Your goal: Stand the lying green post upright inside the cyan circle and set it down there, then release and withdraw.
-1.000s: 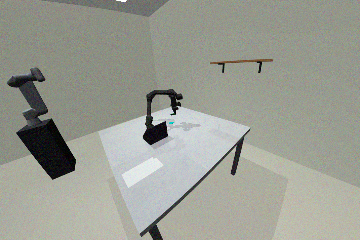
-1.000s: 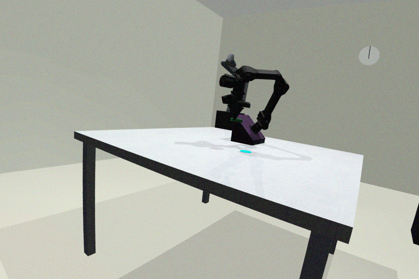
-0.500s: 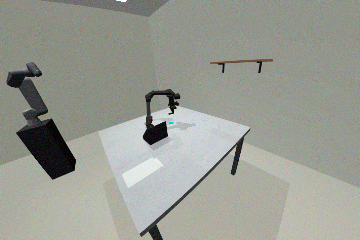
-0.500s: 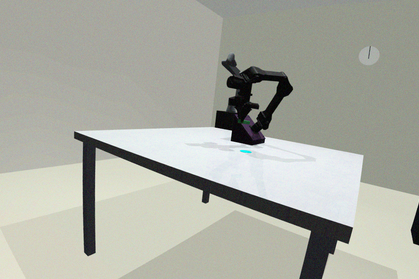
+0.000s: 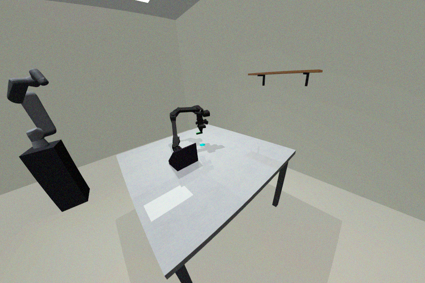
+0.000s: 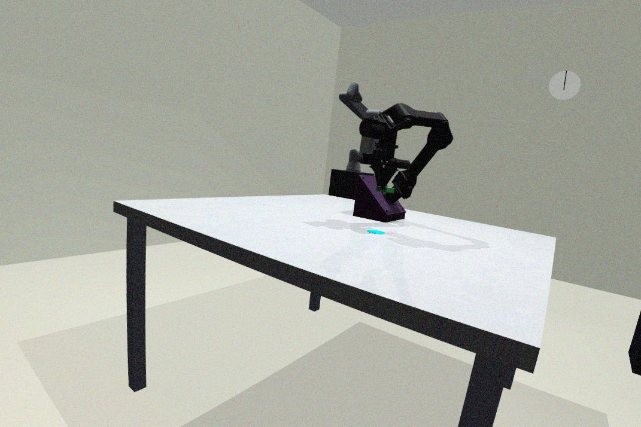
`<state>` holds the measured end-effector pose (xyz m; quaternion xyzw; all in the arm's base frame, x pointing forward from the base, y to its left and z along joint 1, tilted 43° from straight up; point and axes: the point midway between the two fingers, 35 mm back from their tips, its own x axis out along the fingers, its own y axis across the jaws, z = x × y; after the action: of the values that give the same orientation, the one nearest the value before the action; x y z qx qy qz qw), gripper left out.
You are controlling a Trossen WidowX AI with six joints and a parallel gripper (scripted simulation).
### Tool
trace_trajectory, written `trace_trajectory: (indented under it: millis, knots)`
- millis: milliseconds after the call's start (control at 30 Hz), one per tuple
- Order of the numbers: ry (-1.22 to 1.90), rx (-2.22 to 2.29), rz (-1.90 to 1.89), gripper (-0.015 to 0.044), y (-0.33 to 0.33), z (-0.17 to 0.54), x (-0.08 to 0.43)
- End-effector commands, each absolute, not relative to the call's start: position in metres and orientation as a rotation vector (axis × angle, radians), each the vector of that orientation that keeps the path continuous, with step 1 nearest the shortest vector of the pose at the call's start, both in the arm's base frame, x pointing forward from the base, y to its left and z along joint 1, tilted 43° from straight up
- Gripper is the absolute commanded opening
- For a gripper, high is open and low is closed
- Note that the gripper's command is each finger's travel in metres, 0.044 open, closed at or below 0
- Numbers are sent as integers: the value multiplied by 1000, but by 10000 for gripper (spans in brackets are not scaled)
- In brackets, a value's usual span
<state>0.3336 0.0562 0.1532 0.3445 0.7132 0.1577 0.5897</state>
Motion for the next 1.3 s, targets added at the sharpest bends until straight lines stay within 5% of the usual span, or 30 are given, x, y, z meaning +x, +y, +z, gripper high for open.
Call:
trace_trajectory:
  millis: [0,1267]
  knots:
    - [1661,805,367,23,59,156,333]
    - [1569,603,223,23,67,131,328]
